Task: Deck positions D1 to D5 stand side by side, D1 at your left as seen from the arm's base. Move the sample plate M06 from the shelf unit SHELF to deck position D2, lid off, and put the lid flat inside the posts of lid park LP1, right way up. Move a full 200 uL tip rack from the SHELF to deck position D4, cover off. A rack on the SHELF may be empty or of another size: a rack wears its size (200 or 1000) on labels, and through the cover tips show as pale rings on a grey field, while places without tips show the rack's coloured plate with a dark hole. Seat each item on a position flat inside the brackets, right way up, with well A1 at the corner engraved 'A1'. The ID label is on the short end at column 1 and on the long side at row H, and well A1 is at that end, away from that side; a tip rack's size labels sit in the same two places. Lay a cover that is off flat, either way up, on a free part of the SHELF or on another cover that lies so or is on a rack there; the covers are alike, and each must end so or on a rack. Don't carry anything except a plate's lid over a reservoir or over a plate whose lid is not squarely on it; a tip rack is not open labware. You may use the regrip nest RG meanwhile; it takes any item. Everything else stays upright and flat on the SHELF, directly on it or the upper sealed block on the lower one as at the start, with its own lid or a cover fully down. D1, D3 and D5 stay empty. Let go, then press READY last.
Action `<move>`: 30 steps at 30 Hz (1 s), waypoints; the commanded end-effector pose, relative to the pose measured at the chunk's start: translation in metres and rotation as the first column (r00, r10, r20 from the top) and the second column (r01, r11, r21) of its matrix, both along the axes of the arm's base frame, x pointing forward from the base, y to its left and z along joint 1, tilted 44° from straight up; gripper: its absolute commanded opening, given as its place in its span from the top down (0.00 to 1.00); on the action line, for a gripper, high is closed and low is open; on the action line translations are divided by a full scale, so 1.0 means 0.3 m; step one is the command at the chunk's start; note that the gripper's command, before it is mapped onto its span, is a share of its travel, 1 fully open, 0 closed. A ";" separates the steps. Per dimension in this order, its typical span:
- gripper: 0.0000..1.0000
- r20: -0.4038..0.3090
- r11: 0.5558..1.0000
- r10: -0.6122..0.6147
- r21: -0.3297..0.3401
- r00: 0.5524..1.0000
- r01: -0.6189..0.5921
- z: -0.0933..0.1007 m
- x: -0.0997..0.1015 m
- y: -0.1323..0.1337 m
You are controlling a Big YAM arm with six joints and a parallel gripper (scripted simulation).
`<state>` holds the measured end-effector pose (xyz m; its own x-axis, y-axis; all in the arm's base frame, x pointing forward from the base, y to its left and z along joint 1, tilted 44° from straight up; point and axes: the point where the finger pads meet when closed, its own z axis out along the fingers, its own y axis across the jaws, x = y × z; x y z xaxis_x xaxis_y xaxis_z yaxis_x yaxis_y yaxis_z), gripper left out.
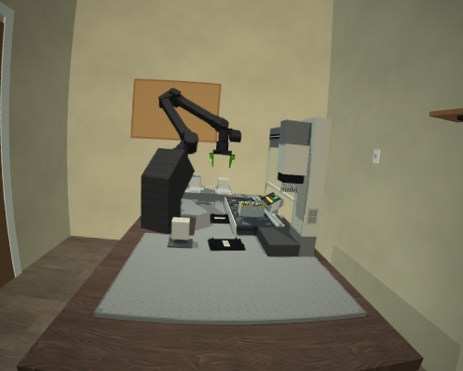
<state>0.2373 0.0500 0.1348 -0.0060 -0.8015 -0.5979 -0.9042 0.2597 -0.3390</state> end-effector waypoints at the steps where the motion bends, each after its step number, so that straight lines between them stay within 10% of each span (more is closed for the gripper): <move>1: 0.00 0.036 0.999 -0.045 0.027 0.998 0.044 0.117 0.049 0.034; 30: 0.00 0.016 0.997 -0.045 0.060 0.999 0.044 0.382 0.060 0.383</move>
